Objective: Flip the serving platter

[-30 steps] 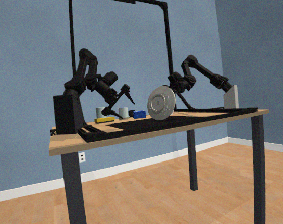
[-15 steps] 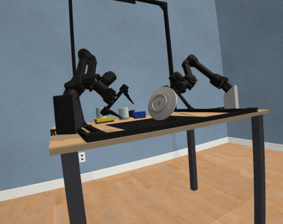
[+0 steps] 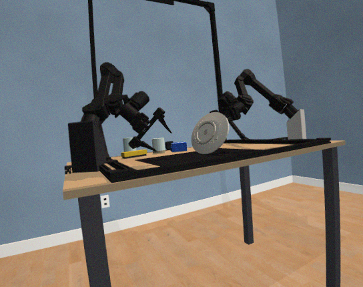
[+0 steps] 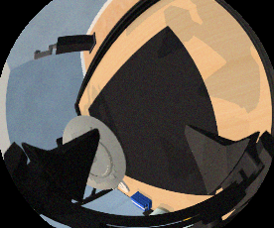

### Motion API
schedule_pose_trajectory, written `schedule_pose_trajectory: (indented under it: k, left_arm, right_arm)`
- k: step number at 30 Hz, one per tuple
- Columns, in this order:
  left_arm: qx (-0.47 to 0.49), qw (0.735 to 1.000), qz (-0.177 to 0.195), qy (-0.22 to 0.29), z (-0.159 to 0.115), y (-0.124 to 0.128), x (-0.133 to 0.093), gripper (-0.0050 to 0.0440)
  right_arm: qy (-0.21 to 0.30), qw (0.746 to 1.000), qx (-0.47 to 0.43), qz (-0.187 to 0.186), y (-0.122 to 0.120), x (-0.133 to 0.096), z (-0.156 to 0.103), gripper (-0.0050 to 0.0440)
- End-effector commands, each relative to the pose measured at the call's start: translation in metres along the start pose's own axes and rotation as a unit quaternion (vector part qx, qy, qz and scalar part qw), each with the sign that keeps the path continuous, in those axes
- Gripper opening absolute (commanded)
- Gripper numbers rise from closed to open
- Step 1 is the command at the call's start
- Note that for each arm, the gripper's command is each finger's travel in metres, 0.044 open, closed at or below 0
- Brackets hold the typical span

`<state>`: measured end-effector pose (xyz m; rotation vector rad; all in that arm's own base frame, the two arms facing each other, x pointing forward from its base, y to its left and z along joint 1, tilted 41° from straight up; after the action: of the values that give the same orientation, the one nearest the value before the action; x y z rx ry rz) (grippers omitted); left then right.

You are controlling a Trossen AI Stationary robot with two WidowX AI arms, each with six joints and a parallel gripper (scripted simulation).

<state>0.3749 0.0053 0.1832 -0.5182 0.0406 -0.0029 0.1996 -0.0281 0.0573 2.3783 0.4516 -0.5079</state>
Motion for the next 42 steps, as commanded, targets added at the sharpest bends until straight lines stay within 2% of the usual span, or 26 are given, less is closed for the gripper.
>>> schedule_pose_trajectory:
  k: [1, 19, 32, 42]
  left_arm:
    - [-0.001, 1.0, -0.003, 0.003, 0.0, -0.002, -0.004, 0.044]
    - [-0.001, 0.998, -0.011, 0.065, -0.011, -0.003, -0.018, 0.044]
    - [-0.001, 0.991, -0.021, 0.135, -0.026, -0.005, -0.03, 0.044]
    - [-0.001, 0.987, -0.025, 0.159, -0.037, -0.007, -0.036, 0.044]
  right_arm:
    - [-0.001, 1.0, 0.0, -0.003, -0.002, -0.001, 0.001, 0.044]
    - [-0.001, 1.0, 0.0, -0.003, -0.002, -0.001, 0.001, 0.044]
    - [-0.001, 1.0, 0.0, -0.003, -0.002, -0.001, 0.001, 0.044]
    - [-0.001, 1.0, 0.0, -0.003, -0.002, -0.001, 0.001, 0.044]
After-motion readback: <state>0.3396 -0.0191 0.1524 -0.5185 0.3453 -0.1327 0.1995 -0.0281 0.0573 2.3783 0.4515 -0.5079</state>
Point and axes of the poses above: on each arm, the point midway between the two fingers, 35 mm back from their tips, its own x axis out along the fingers, its own y axis across the jaws, z = x × y, the point moved 7 cm from there along -x, back along the fingers, and after that the axes turned 8 degrees about x, right-handed, at the moved point
